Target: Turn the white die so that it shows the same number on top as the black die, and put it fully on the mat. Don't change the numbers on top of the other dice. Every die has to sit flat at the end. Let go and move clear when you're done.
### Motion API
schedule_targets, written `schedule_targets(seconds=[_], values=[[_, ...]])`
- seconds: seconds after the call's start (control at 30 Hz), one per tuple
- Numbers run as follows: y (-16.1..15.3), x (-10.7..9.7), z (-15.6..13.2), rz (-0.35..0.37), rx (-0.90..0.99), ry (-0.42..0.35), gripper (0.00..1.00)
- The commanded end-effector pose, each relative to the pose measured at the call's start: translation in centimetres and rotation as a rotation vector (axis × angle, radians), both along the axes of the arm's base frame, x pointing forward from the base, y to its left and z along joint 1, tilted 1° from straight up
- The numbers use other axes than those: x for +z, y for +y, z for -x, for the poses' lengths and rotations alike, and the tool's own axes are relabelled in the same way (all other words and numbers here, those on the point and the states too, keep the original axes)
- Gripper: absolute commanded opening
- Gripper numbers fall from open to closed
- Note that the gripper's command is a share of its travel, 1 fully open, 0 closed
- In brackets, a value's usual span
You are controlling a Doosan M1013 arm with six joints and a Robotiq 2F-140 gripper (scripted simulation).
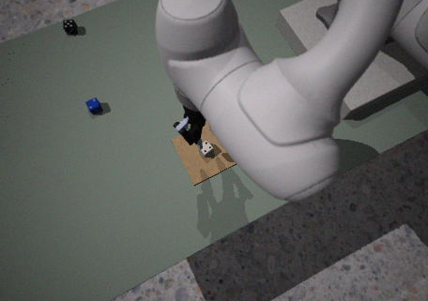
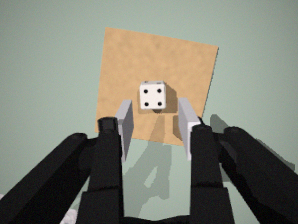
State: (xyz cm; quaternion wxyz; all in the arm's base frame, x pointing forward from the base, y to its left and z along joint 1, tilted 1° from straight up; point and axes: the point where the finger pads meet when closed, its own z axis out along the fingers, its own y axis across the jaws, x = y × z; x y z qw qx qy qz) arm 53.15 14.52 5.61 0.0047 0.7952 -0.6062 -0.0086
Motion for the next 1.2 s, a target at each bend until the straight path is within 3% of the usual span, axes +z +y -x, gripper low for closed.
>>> schedule_targets(seconds=[0.0, 1.17], values=[[0.0, -0.2, -0.3, 0.005, 0.002, -0.003, 0.35], [0.1, -4.4, -0.2, 0.005, 0.002, -0.003, 0.35]])
